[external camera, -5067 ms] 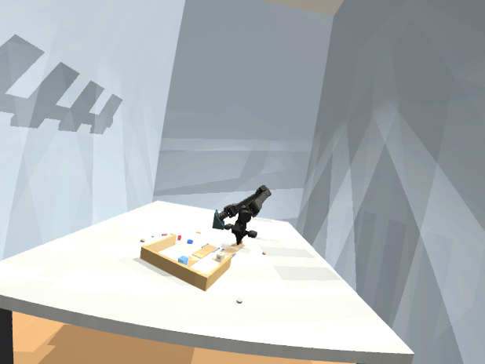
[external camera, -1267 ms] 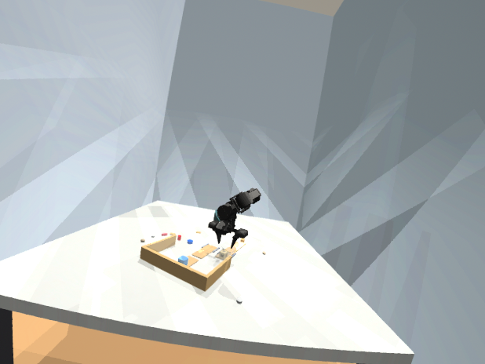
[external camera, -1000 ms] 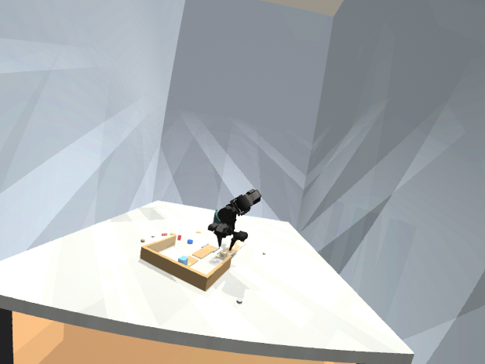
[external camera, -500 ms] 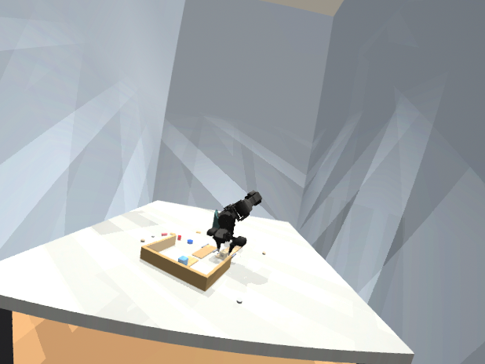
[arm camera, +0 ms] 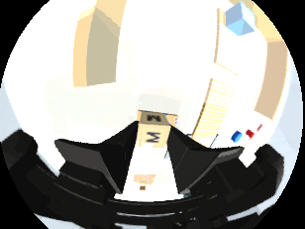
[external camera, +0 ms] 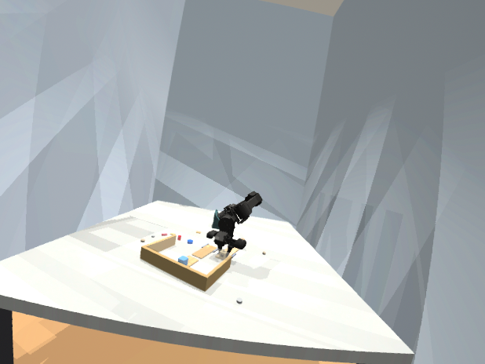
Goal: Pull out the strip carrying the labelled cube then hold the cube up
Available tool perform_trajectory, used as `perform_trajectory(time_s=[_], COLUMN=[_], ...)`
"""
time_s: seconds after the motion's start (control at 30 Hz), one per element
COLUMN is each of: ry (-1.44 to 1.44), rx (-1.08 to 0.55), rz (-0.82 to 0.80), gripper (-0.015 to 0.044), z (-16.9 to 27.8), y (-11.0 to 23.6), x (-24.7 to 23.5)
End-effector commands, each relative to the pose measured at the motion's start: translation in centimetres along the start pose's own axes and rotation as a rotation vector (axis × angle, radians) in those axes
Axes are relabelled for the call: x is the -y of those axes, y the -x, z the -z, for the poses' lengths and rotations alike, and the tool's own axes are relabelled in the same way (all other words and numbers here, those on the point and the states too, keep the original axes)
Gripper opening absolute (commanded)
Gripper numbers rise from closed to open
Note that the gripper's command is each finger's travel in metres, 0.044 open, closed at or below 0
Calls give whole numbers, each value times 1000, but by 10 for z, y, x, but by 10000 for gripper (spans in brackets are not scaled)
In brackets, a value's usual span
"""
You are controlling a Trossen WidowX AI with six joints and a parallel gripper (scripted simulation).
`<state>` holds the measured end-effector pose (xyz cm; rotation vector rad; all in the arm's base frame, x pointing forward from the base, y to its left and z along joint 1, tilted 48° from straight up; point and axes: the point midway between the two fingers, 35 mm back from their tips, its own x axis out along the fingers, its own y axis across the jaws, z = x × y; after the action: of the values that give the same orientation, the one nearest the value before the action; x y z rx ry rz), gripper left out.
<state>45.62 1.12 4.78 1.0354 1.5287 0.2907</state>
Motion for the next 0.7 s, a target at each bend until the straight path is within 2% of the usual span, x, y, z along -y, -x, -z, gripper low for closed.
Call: perform_trajectory(time_s=[0.0, 0.1, 0.23, 0.67], ry=[0, 0, 0, -10], rx=[0, 0, 0, -5], rz=[0, 0, 1, 1], gripper=[125, 105, 0, 0], z=[0, 0, 2, 42], y=[0, 0, 2, 36], x=[0, 0, 1, 28])
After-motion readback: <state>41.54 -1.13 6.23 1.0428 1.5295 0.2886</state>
